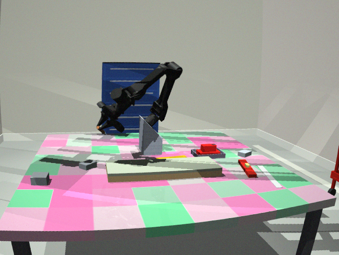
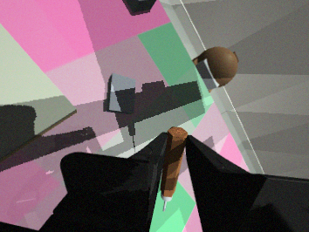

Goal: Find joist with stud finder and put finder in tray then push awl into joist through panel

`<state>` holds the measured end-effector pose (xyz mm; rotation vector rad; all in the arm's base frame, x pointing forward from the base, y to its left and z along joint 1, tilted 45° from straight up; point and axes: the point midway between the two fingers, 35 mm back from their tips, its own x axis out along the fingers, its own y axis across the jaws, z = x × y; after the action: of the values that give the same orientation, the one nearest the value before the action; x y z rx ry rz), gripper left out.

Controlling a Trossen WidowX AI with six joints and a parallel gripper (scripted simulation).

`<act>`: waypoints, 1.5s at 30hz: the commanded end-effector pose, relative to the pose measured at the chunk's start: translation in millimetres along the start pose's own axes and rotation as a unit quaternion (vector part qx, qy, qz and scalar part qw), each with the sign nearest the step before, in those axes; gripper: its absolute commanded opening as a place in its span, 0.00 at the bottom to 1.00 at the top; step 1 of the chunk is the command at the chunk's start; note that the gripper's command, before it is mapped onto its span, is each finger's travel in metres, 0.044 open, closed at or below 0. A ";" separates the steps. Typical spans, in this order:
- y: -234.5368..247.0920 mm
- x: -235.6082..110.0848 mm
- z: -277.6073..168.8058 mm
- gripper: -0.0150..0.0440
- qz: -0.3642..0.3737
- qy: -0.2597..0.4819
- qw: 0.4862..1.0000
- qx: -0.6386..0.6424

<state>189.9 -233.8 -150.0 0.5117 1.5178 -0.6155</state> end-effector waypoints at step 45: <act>30.9 -81.0 31.3 0.25 -0.106 -0.208 0.909 0.345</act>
<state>218.7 -232.0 -77.7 0.6879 0.9390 -1.3472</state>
